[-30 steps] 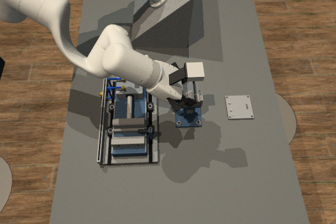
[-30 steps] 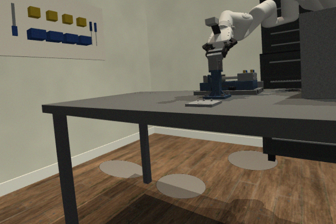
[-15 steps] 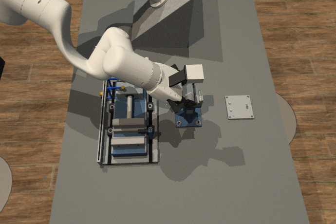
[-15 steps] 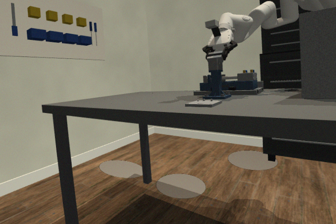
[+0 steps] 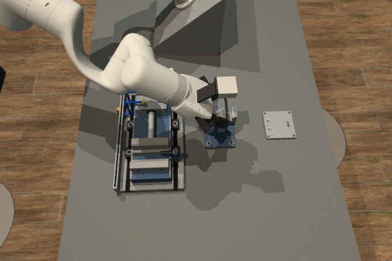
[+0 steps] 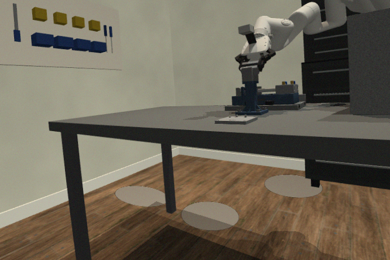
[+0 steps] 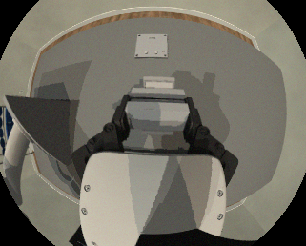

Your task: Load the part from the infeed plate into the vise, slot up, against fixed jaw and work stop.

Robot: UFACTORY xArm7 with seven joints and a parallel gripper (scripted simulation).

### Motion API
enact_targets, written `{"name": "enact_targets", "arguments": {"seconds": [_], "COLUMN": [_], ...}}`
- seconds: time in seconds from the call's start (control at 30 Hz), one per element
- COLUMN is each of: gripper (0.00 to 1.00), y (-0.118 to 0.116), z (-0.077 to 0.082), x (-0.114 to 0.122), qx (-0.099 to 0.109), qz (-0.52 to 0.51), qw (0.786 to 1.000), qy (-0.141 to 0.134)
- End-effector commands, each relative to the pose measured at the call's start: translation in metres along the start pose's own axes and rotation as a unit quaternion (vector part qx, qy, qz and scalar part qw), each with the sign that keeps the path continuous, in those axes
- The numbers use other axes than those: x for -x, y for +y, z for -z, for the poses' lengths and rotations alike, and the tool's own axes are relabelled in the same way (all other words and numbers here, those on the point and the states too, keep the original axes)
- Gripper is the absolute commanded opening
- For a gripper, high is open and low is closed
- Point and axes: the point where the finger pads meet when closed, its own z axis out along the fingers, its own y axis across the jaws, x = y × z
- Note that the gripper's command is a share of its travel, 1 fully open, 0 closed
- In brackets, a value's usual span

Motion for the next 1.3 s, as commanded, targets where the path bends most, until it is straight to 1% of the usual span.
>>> {"name": "enact_targets", "arguments": {"seconds": [0.0, 0.8, 0.83, 1.27], "gripper": [0.00, 0.00, 0.89, 0.89], "y": [0.0010, 0.0010, 0.0010, 0.0010], "z": [0.0006, 0.0002, 0.0002, 0.0002], "x": [-0.0015, -0.0011, -0.0011, -0.0011], "qx": [0.002, 0.002, 0.002, 0.002], "qz": [0.002, 0.002, 0.002, 0.002], "qw": [1.000, 1.000, 1.000, 1.000], "qy": [0.001, 0.001, 0.001, 0.001]}}
